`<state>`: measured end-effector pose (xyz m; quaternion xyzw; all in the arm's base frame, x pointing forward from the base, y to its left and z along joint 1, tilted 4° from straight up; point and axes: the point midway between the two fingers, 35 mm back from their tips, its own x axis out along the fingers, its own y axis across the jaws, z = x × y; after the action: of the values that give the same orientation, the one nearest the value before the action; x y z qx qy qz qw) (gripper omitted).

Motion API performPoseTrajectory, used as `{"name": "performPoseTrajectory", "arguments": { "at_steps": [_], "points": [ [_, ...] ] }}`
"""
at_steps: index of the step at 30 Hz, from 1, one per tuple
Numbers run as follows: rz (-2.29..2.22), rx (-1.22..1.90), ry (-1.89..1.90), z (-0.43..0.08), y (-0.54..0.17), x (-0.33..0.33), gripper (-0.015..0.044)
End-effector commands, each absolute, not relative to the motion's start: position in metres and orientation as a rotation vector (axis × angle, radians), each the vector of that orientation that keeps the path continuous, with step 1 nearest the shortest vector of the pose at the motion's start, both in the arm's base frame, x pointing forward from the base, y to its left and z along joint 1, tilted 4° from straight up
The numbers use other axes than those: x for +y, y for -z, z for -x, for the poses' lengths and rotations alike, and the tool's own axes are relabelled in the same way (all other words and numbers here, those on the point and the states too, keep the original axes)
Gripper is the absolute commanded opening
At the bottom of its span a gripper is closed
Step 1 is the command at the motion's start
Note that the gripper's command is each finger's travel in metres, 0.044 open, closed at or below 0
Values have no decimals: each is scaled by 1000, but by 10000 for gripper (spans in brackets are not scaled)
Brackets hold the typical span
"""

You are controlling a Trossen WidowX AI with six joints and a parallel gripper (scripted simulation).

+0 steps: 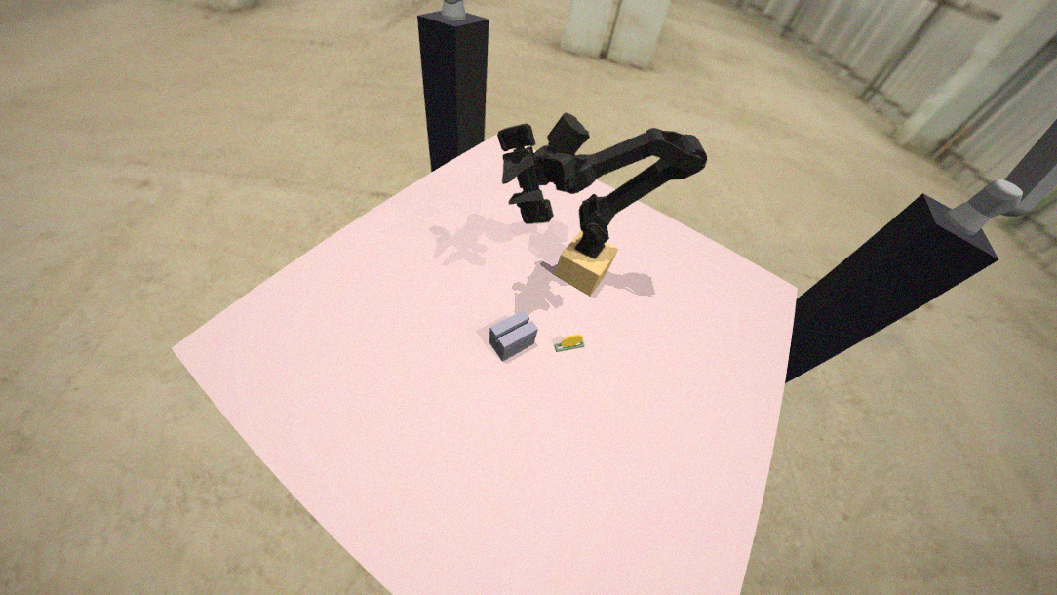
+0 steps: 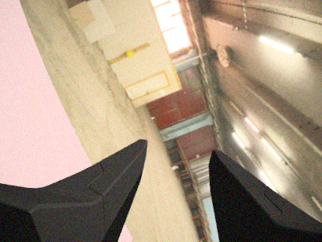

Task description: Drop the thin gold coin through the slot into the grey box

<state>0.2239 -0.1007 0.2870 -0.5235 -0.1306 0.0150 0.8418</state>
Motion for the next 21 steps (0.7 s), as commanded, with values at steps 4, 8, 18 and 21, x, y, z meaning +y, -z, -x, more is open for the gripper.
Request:
{"name": "performPoseTrajectory", "arguments": {
  "at_steps": [4, 8, 18, 21],
  "points": [
    [609, -172, -116, -268, -273, -103, 161],
    [184, 5, -183, -305, -247, -88, 161],
    [-488, 566, -165, -346, -165, -14, 161],
    [-590, 723, -114, -343, -145, 9, 161]
  ]
}}
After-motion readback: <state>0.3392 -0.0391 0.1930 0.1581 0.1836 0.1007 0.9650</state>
